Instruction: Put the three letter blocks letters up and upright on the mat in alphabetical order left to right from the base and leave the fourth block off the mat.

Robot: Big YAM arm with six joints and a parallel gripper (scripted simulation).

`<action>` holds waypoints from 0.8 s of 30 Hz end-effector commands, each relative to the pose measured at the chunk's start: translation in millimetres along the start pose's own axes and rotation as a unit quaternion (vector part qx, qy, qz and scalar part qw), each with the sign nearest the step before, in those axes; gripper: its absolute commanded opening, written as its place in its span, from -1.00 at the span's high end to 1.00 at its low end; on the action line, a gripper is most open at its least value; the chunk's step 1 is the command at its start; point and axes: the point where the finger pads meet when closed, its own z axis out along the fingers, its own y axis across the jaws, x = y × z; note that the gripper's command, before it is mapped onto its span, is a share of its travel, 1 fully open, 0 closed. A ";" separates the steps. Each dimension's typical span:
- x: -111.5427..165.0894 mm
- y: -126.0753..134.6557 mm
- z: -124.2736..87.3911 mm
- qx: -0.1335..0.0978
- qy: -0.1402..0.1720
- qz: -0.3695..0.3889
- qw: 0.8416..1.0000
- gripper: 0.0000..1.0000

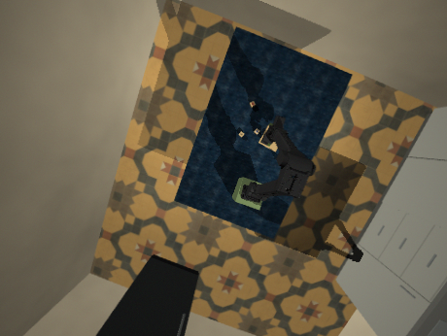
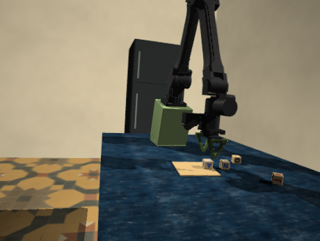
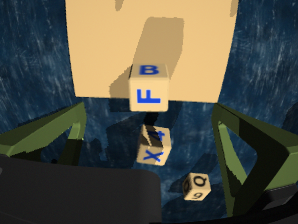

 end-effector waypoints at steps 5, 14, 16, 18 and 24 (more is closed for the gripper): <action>5.3 1.6 -17.1 -0.006 0.000 -0.002 1.000 -0.90; 5.2 1.4 -35.5 -0.007 0.000 -0.002 1.000 -0.90; 5.2 1.4 -40.7 -0.007 0.000 -0.002 1.000 -0.90; 5.5 4.1 -46.0 -0.009 0.000 -0.002 1.000 -0.90; 4.8 -1.5 -43.0 0.006 -0.002 -0.002 1.000 -0.90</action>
